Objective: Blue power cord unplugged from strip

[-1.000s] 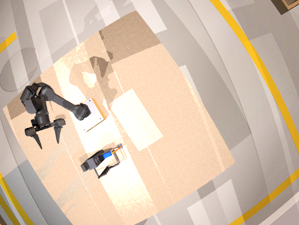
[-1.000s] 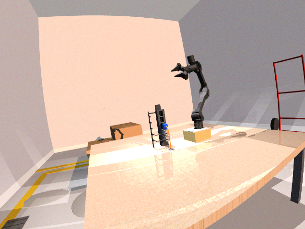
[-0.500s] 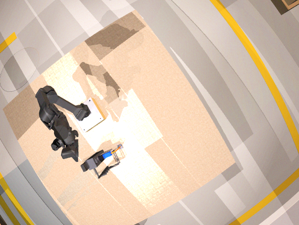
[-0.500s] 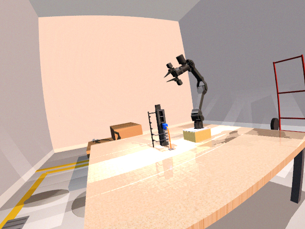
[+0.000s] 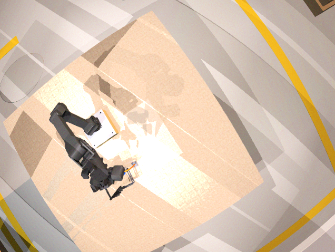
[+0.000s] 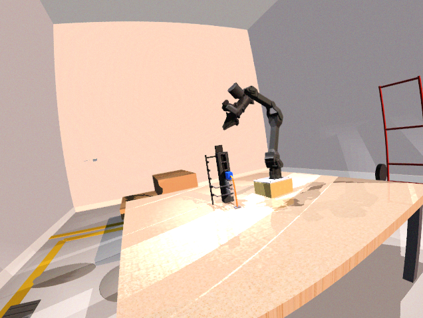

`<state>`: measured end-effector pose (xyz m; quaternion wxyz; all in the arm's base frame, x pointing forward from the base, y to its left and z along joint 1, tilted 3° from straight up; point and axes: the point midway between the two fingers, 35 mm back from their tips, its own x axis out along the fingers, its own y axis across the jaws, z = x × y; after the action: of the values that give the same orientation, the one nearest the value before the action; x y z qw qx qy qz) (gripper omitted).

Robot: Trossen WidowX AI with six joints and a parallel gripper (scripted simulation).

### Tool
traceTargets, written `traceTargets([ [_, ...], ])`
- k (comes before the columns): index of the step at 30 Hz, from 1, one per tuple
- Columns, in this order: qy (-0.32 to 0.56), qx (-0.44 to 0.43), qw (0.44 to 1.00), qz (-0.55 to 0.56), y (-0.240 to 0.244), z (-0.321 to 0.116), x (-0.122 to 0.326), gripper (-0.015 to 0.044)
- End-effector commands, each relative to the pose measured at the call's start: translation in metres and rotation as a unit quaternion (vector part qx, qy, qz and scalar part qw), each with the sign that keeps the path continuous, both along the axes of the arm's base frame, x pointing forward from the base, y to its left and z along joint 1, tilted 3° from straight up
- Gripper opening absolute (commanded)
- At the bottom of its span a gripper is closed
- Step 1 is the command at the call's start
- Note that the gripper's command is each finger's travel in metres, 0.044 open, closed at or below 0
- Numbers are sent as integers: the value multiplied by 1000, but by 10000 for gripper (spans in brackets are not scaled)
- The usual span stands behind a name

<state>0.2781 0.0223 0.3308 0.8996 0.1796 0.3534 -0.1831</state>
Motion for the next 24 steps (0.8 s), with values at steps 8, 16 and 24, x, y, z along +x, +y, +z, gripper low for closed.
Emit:
traceTargets([
  [8,262,-234,823,446,24,-118,33,160],
  [16,310,-266,622,668,32,-176,33,160],
  [24,300,-259,484,780,35,-208,28,160],
])
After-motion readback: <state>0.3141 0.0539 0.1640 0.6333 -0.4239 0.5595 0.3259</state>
